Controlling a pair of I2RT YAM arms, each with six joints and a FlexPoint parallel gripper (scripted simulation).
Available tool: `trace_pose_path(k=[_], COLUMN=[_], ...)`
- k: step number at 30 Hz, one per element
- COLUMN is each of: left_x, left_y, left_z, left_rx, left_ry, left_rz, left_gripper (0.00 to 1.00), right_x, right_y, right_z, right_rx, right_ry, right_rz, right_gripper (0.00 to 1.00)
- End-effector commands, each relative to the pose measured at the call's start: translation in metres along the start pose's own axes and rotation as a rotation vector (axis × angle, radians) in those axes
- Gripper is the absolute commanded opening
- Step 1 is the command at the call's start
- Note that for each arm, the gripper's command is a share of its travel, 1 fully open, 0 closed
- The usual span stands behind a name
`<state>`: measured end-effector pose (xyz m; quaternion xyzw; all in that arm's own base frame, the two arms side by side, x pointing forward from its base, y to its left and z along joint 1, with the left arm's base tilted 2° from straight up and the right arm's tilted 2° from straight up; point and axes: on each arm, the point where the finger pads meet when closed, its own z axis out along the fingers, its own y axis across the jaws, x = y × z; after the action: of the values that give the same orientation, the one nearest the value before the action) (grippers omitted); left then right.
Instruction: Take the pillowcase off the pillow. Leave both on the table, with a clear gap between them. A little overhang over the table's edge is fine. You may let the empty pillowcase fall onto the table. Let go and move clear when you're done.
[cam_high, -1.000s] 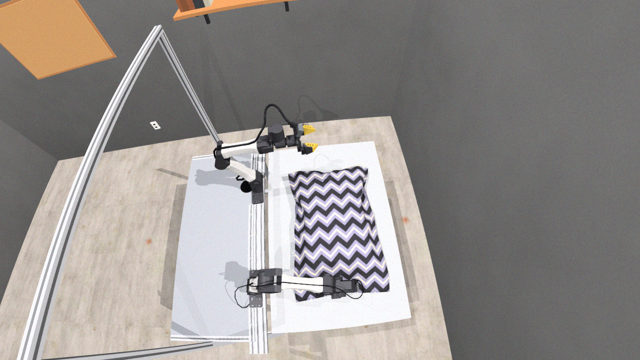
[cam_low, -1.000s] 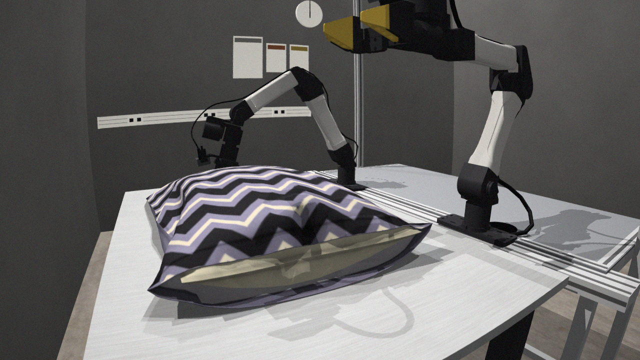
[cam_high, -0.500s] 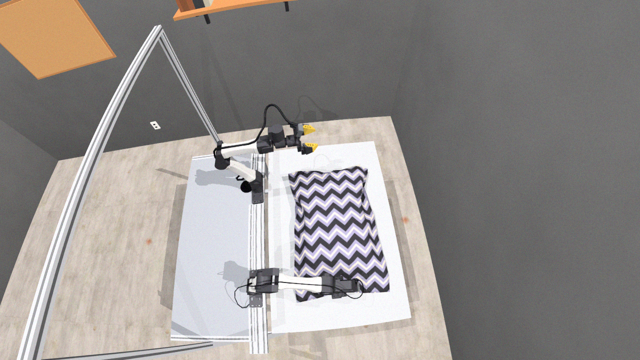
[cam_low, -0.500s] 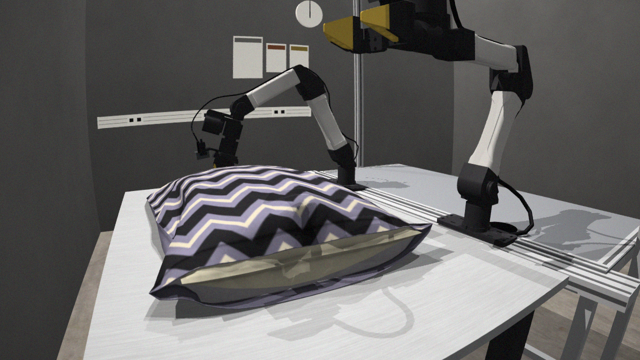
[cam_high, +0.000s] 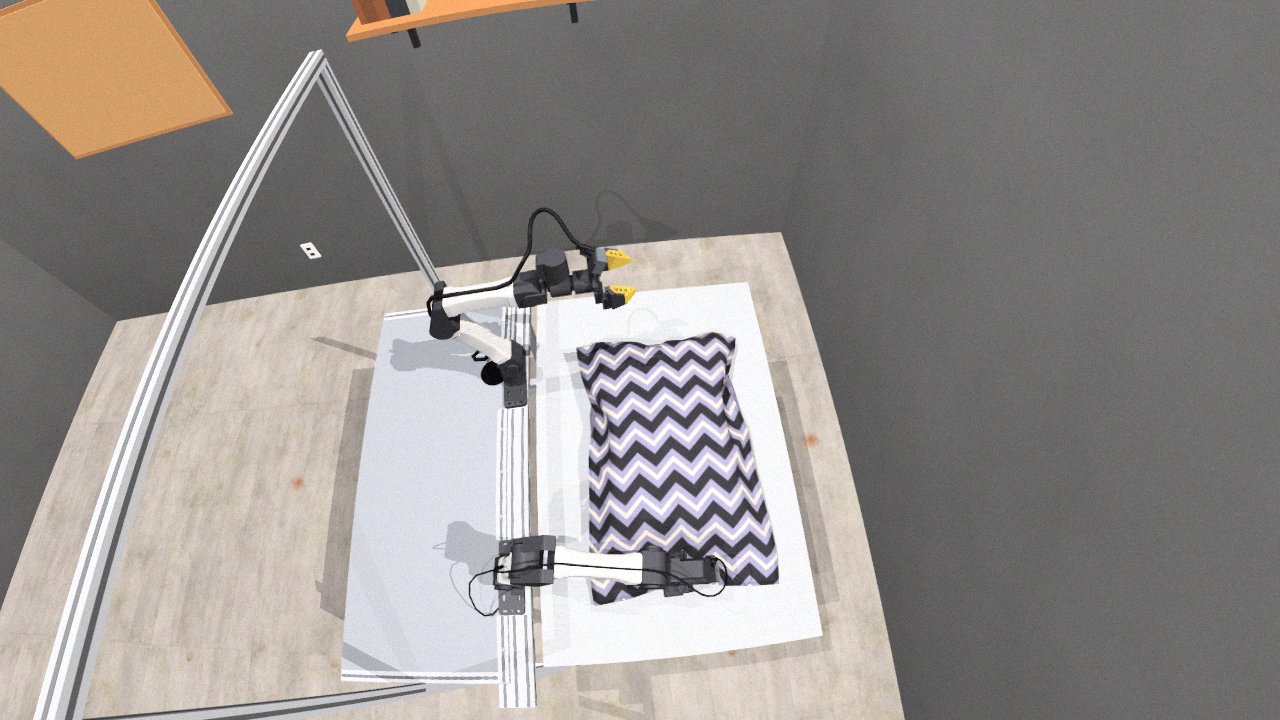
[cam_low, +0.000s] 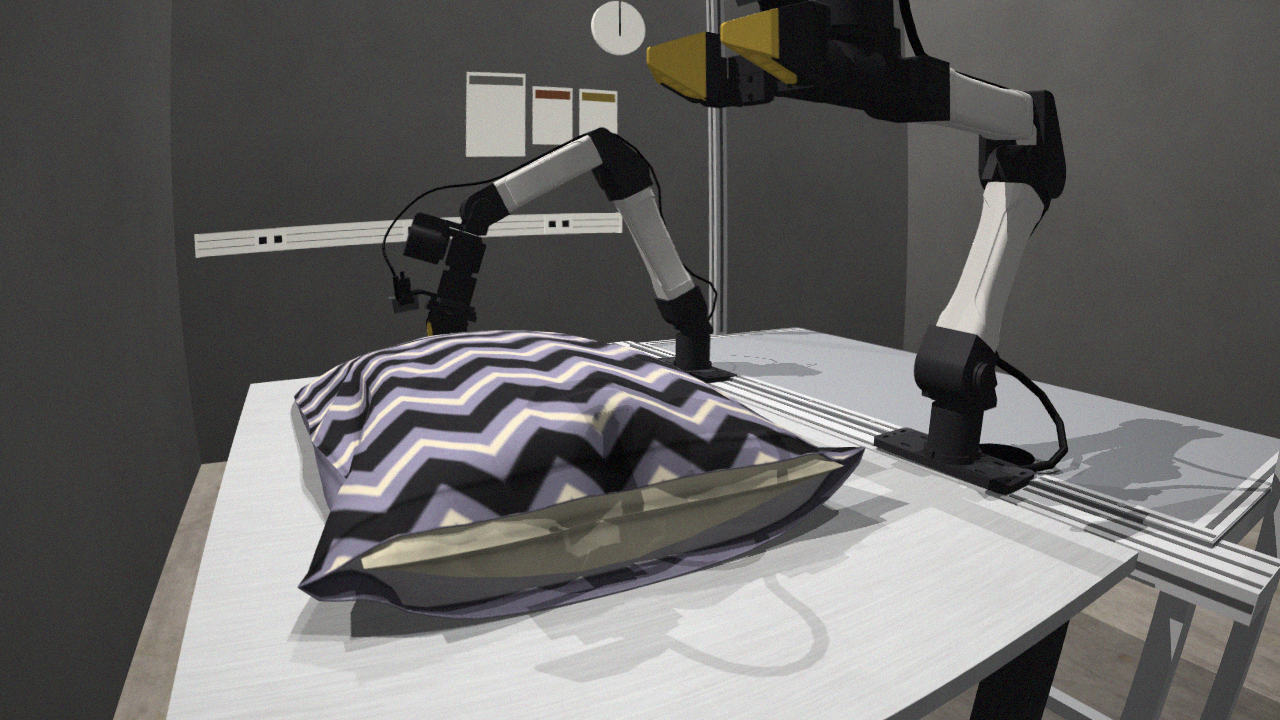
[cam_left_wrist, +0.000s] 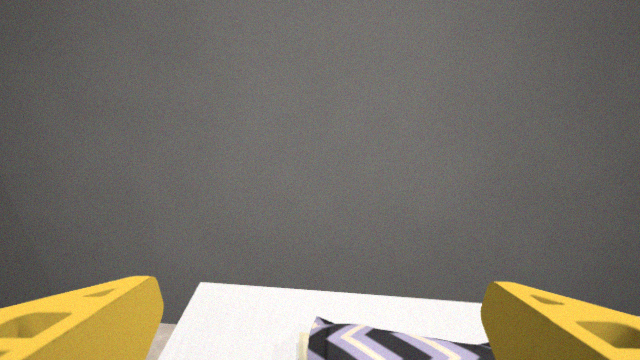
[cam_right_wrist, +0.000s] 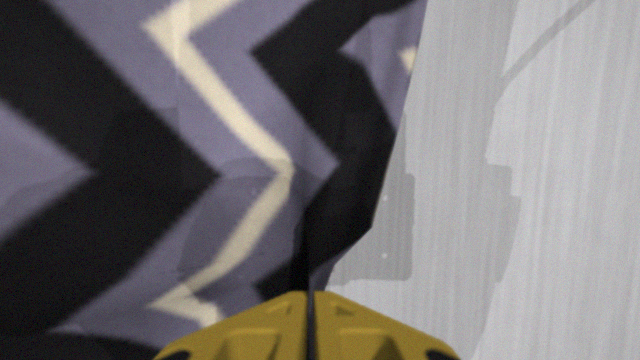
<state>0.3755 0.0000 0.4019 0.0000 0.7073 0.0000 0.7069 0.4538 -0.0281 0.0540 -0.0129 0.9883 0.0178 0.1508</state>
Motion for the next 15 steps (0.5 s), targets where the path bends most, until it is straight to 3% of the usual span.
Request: trace_pose_path(k=[1, 15], left_x=[-0.019, -0.019], left_y=[-0.005, -0.005], left_z=[-0.008, -0.008], left_rx=[0.011, 0.011], left_ry=[-0.042, -0.042], left_rz=[0.007, 0.007], left_gripper=[1.00, 1.00], right_x=[-0.004, -0.016], right_y=[0.008, 0.006], right_z=[-0.014, -0.019], right_rx=[-0.009, -0.006], right_ry=[-0.021, -0.061], right_rz=[-0.009, -0.010], right_gripper=[0.00, 0.00])
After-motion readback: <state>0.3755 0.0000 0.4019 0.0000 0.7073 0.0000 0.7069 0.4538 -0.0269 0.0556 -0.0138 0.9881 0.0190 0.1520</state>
